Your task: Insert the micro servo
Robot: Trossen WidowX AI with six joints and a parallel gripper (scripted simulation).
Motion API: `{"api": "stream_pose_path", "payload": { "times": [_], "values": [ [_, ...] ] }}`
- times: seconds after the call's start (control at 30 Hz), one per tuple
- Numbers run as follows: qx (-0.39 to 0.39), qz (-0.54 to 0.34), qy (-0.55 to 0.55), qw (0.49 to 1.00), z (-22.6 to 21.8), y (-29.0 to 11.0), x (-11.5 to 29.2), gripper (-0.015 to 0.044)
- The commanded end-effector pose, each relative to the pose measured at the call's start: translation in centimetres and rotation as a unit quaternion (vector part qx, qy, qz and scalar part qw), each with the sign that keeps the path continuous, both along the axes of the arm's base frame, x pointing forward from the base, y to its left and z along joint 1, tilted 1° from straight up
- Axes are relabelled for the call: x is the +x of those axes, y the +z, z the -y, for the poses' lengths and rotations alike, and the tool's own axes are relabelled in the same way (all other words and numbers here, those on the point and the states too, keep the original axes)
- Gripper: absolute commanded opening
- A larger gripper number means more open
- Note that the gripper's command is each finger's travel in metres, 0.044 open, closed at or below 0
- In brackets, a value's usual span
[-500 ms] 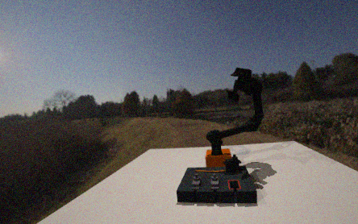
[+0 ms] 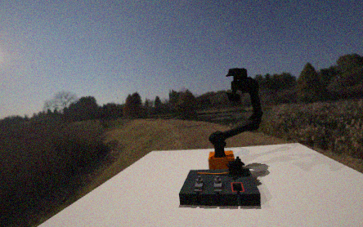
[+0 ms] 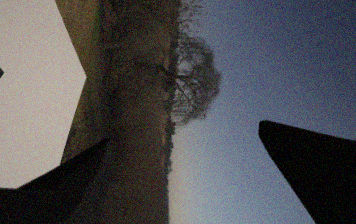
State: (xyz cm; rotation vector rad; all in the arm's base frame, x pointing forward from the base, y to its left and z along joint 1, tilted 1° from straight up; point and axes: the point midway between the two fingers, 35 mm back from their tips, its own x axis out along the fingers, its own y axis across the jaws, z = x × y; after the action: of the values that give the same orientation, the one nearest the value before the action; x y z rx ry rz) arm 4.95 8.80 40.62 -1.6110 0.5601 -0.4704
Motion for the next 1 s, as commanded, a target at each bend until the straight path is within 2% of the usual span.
{"api": "stream_pose_path", "payload": {
  "times": [0.0,0.47,0.97],
  "values": [
    [0.073,0.025,0.004,0.997,1.9,-0.1,0.2,0.0440],
    [0.297,0.077,0.023,0.952,6.8,-0.9,1.6,0.0440],
    [0.512,0.097,0.006,0.854,10.6,-3.0,4.6,0.0440]
  ]
}}
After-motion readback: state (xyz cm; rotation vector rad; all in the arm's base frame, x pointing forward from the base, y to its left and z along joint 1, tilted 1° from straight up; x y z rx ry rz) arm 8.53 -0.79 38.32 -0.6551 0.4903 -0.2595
